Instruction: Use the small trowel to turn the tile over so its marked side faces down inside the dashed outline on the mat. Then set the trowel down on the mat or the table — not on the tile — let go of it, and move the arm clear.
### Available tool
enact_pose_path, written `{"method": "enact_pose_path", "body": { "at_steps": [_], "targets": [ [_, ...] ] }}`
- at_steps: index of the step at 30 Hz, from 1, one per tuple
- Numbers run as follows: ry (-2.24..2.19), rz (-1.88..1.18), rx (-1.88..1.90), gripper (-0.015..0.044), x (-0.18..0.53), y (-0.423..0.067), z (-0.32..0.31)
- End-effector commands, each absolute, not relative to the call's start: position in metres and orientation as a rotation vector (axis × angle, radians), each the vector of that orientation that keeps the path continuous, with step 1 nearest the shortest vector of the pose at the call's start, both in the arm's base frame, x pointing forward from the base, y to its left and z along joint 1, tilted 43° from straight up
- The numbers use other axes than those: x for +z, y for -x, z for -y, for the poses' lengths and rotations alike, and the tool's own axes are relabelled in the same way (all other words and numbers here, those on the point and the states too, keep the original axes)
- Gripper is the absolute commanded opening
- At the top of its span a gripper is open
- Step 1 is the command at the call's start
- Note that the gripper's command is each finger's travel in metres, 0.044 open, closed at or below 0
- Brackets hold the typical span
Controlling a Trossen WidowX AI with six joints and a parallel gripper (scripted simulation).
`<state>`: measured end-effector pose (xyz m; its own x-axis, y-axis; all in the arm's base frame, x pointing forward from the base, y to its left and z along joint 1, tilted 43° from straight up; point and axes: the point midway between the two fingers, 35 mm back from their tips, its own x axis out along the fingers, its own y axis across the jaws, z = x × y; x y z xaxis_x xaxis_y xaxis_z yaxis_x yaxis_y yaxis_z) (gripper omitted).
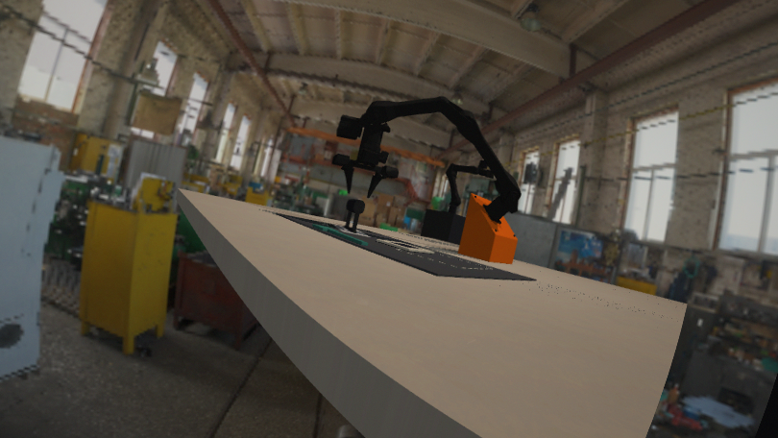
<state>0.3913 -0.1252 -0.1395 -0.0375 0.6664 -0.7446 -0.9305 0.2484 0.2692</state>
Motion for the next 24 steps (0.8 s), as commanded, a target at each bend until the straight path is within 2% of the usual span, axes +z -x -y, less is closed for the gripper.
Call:
{"method": "enact_pose_path", "body": {
  "at_steps": [1, 3, 5, 11, 24],
  "targets": [
    [0.371, -0.922, 1.330, 0.0270, -0.133, -0.392, 0.130],
    [0.371, -0.922, 1.330, 0.0270, -0.133, -0.392, 0.130],
    [0.371, -0.919, 1.318, 0.0300, -0.127, -0.393, 0.137],
    [0.336, -0.957, 1.271, 0.0300, -0.128, -0.394, 0.139],
    [0.068, -1.163, 0.921, 0.0300, -0.143, -0.400, 0.141]
  ]
}}
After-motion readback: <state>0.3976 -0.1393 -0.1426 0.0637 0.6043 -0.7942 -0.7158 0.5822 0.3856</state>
